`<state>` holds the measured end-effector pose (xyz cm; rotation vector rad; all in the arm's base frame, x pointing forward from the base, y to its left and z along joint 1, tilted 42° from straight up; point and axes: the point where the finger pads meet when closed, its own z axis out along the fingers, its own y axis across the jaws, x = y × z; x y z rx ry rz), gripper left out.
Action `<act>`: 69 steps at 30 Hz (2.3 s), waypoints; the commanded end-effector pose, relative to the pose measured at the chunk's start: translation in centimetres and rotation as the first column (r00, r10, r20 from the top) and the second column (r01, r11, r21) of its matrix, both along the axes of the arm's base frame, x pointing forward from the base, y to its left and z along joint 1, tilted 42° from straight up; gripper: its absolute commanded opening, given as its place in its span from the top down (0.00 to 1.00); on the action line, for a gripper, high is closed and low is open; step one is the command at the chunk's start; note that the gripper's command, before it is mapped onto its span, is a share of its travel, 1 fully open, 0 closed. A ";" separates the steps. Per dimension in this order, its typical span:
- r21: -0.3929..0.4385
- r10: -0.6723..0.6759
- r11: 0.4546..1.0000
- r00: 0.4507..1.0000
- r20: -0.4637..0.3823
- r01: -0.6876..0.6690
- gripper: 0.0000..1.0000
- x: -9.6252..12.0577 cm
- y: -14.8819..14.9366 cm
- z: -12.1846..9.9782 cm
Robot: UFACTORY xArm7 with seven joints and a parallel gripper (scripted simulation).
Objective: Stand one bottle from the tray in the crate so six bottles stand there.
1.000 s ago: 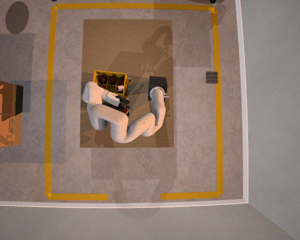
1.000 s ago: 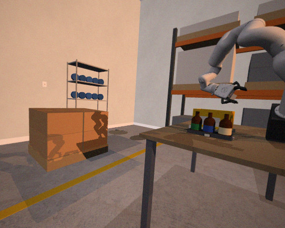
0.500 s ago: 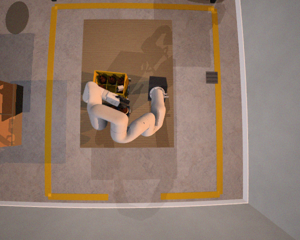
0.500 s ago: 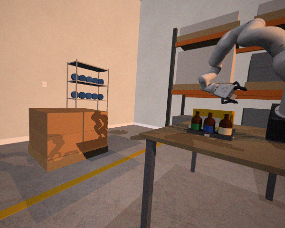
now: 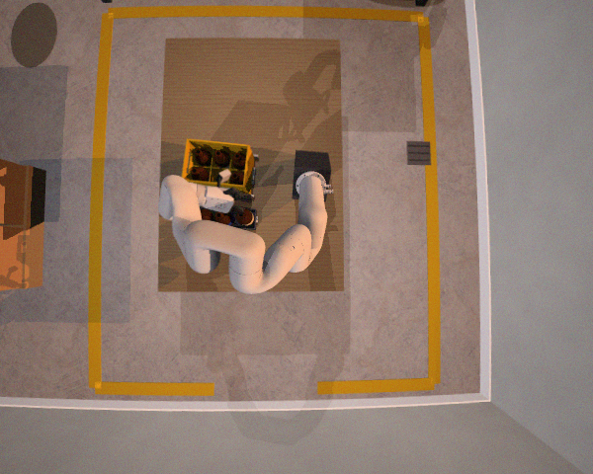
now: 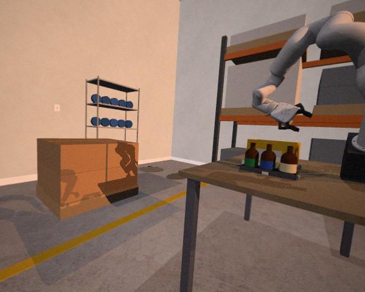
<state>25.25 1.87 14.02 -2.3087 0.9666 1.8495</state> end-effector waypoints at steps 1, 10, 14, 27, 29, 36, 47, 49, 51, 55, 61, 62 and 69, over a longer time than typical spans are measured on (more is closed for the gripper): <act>-0.002 0.016 1.000 0.997 0.076 -0.016 0.00 0.4 -0.3 -0.1; -0.030 0.149 0.988 0.898 0.414 -0.150 0.00 3.8 -1.1 0.6; -0.055 0.202 0.977 0.826 0.526 -0.204 0.00 5.3 -1.4 1.3; -0.183 0.354 0.918 0.520 0.777 -0.351 0.00 10.1 -2.0 4.7; -0.212 0.377 0.904 0.459 0.805 -0.371 0.00 10.9 -2.1 5.5; -0.307 0.438 0.854 0.263 0.859 -0.420 0.00 13.1 -2.0 8.4; -0.166 0.271 0.922 0.278 0.921 -0.349 0.00 16.2 -3.9 4.5; -0.103 0.203 0.947 0.320 0.925 -0.303 0.00 16.6 -4.7 2.5; -0.078 0.175 0.956 0.336 0.926 -0.283 0.00 16.7 -5.0 1.7; 0.022 0.053 0.982 0.389 0.919 -0.186 0.00 17.1 -6.6 -1.8; 0.133 -0.103 0.990 0.428 0.898 -0.040 0.00 17.3 -9.0 -6.6; 0.147 -0.125 0.989 0.431 0.894 -0.017 0.00 17.3 -9.3 -7.3; 0.225 -0.262 0.965 0.432 0.863 0.136 0.00 16.9 -12.0 -12.1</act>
